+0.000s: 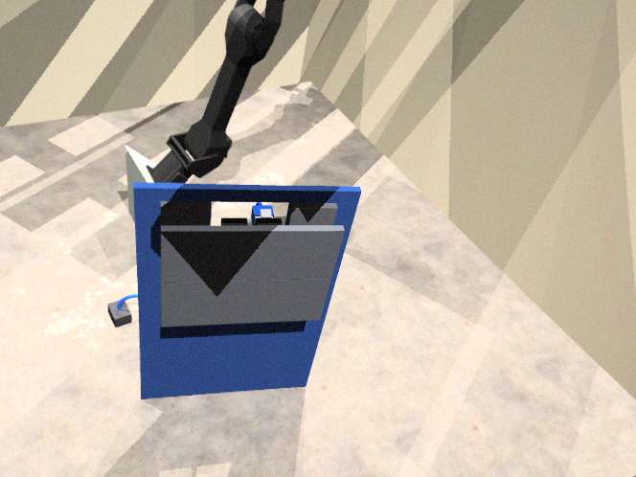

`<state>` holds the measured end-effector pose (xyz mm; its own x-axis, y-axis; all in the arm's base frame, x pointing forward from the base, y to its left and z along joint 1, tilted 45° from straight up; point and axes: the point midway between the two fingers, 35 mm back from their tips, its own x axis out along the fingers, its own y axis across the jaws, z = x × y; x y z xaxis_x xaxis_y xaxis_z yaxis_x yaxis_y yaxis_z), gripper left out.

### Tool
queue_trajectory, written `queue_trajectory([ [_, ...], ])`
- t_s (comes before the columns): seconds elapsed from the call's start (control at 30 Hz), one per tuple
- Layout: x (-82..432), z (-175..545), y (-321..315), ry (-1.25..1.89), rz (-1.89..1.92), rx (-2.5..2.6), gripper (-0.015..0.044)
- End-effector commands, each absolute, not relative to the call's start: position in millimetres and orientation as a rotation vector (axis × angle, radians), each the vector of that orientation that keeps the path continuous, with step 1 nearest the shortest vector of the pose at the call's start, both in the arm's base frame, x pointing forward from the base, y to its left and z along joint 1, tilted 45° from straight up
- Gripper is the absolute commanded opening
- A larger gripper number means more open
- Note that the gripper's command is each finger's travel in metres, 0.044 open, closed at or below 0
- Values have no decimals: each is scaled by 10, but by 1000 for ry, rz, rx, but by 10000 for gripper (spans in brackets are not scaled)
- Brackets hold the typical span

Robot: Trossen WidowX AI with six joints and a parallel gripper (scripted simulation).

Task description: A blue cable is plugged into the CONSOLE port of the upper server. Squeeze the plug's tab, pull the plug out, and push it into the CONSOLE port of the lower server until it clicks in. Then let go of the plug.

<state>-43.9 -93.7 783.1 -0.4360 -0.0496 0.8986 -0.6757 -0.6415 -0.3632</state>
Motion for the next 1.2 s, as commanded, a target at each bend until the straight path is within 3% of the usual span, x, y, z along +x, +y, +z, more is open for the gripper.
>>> queue_trajectory([
  [0.0, -448, 7830, -916, -1032, 2119, 1356, 374],
  [0.17, -589, 7768, -338, -1031, 1964, 1133, 242],
  [0.5, -258, 7414, 960, -916, 1587, 705, 239],
  [0.67, 21, 7224, 1304, -871, 1451, 569, 239],
  [0.93, 933, 6603, 1845, -759, 1106, 214, 239],
  [1.17, 1796, 5989, 1872, -607, 836, -47, 239],
])
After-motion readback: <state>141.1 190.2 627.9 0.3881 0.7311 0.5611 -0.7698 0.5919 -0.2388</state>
